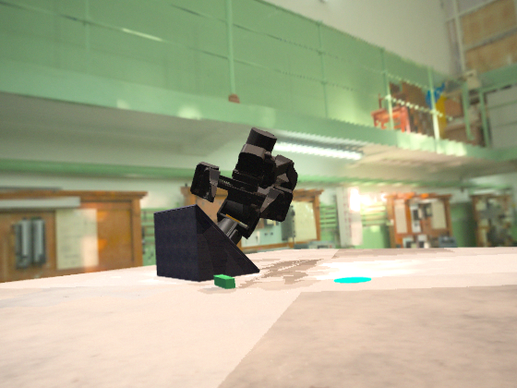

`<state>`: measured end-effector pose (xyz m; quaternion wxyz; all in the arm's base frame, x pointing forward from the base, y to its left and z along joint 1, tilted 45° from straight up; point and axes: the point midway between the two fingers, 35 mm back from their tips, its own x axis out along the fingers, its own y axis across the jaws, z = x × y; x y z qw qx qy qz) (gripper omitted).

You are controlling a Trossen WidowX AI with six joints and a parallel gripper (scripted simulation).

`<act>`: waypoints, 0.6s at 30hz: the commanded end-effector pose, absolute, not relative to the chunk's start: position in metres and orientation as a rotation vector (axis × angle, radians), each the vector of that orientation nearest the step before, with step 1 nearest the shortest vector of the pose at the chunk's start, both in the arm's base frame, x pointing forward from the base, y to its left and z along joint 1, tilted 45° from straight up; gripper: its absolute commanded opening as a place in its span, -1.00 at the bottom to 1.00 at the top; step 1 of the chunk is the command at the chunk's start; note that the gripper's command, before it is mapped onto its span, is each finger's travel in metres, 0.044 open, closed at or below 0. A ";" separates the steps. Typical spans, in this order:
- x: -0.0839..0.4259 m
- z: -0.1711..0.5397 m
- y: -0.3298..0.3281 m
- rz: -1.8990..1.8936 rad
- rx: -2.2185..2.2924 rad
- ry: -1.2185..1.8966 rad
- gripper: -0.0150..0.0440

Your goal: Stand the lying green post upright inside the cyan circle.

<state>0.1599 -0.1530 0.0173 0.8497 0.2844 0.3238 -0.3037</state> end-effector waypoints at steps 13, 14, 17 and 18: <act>0.161 0.009 -0.169 -0.379 0.689 1.134 0.30; 0.161 0.008 -0.170 -0.347 0.701 1.165 0.30; 0.161 0.006 -0.174 -0.247 0.741 1.251 0.30; 0.161 0.006 -0.175 -0.212 0.756 1.276 0.30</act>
